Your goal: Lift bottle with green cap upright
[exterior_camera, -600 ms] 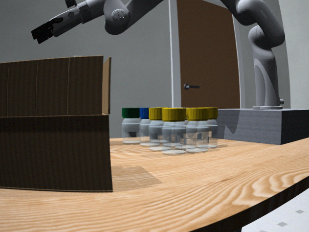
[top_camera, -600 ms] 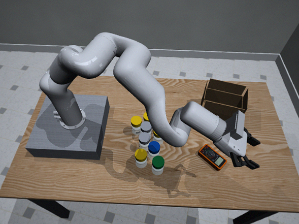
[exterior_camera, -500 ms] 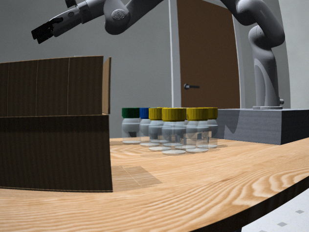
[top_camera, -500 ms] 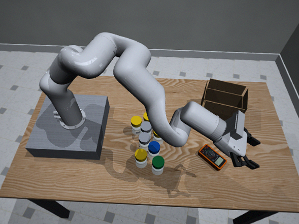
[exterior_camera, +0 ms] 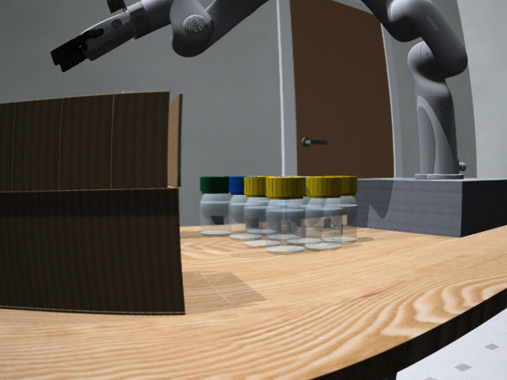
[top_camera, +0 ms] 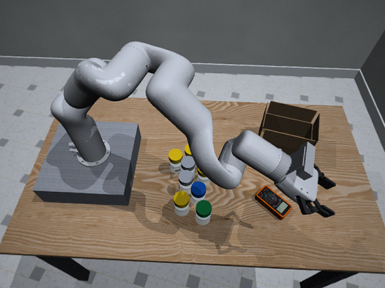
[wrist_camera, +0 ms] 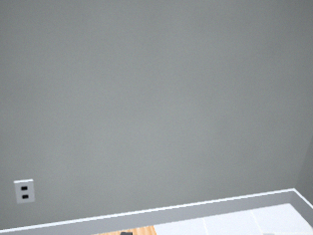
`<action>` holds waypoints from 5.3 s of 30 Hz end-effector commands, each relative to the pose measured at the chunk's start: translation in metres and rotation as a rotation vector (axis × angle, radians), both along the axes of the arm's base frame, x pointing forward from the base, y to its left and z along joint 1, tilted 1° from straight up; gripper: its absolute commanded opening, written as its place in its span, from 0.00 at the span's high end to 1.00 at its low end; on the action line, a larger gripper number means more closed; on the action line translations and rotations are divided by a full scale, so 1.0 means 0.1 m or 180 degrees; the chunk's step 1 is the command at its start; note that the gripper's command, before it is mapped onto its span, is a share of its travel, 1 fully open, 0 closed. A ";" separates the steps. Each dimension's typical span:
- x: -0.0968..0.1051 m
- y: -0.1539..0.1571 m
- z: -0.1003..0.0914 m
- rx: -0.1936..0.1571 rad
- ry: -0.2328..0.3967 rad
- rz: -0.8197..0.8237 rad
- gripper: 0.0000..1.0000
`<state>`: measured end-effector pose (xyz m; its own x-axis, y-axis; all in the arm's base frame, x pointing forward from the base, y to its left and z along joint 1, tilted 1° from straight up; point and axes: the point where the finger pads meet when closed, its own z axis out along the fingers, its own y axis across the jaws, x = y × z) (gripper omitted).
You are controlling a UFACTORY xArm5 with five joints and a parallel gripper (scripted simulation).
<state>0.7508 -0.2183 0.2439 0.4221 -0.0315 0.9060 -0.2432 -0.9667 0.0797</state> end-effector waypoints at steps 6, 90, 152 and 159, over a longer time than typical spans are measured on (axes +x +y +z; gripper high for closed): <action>-0.01 0.01 0.05 -0.0069 0.0072 0.0040 0.21; -2.51 0.78 0.66 -0.1958 0.3169 0.3419 0.21; -3.42 1.04 0.85 -0.2069 0.3451 0.4538 0.21; -3.42 1.04 0.85 -0.2069 0.3451 0.4538 0.21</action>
<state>0.4084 -0.1144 0.3276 0.1368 0.9906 -0.0010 0.9906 -0.1368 0.0069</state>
